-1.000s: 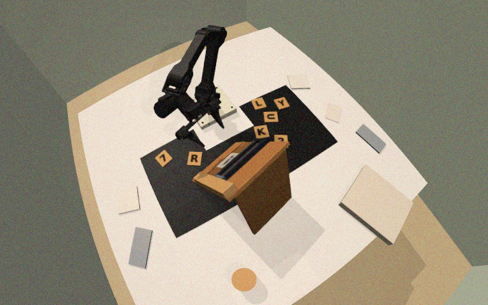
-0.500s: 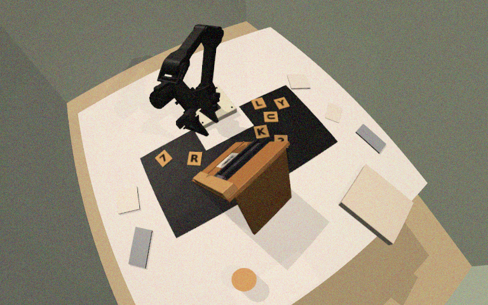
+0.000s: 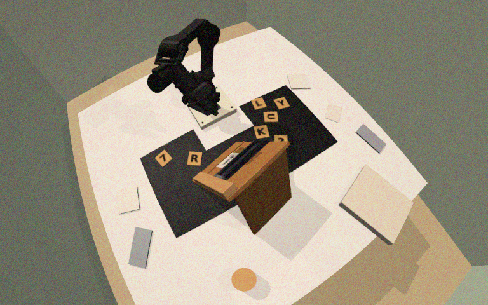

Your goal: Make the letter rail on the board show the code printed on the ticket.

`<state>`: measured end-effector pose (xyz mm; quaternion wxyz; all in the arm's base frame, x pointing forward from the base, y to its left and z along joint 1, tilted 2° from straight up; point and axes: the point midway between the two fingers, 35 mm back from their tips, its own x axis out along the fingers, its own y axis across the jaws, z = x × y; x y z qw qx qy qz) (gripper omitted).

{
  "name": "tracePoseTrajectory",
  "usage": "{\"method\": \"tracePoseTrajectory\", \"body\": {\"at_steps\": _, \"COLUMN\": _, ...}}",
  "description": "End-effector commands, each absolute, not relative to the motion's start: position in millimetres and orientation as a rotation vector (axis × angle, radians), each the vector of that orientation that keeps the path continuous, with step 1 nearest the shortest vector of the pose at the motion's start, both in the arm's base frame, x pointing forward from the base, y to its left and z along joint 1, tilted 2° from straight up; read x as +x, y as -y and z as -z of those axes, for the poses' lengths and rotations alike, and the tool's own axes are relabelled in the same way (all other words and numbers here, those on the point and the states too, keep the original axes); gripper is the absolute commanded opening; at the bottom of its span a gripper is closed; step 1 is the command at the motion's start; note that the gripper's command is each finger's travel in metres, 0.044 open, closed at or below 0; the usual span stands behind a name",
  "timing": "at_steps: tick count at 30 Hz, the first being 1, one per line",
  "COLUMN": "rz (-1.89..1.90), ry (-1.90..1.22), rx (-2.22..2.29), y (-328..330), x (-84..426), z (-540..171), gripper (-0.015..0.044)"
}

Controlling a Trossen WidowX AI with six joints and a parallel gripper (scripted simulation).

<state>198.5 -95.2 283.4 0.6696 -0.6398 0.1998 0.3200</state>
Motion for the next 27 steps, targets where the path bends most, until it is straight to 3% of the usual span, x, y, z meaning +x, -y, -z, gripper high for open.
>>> {"method": "tracePoseTrajectory", "body": {"at_steps": 1, "rz": -0.761, "ry": -0.443, "rx": -1.507, "y": 94.4, "x": 197.1, "z": -286.7, "gripper": 0.044}}
{"method": "tracePoseTrajectory", "body": {"at_steps": 27, "rz": -0.762, "ry": -0.443, "rx": -1.504, "y": 66.1, "x": 183.1, "z": -293.3, "gripper": 0.044}}
